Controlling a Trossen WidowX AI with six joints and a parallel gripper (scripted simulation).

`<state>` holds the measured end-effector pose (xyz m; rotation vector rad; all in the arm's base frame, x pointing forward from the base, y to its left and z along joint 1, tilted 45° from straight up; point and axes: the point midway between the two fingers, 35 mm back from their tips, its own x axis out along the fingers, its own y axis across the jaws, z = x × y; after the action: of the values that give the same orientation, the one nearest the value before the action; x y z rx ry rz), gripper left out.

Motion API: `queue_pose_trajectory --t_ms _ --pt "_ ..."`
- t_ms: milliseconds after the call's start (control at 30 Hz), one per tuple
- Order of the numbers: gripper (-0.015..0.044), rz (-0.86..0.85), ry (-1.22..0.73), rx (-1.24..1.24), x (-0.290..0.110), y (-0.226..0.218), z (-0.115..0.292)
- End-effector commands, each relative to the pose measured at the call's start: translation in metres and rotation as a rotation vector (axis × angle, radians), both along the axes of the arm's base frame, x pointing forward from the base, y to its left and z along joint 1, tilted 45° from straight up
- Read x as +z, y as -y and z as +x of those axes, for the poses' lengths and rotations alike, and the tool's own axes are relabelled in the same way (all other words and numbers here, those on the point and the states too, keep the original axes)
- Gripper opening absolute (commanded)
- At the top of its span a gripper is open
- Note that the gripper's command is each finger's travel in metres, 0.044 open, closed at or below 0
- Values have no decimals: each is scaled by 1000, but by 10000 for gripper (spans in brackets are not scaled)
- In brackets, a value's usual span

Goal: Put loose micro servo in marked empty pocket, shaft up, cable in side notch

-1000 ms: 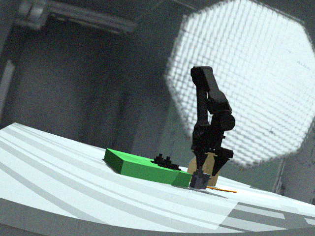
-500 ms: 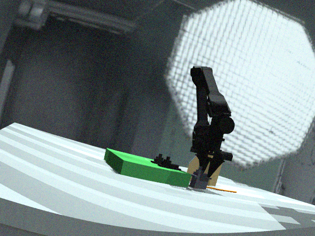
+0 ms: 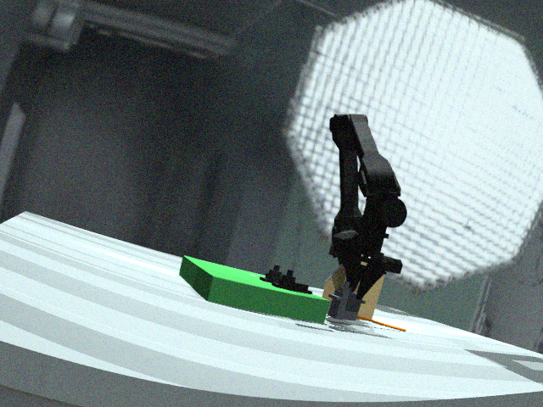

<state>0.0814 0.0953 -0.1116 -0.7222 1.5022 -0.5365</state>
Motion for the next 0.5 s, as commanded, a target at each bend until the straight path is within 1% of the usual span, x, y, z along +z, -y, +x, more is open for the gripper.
queue_pose_trajectory --t_ms 0,167,467 --pt "0 37 16 0 16 -23 2" --pt "0 36 15 -1 44 -40 -2" --pt "0 36 15 -1 51 -38 -2"
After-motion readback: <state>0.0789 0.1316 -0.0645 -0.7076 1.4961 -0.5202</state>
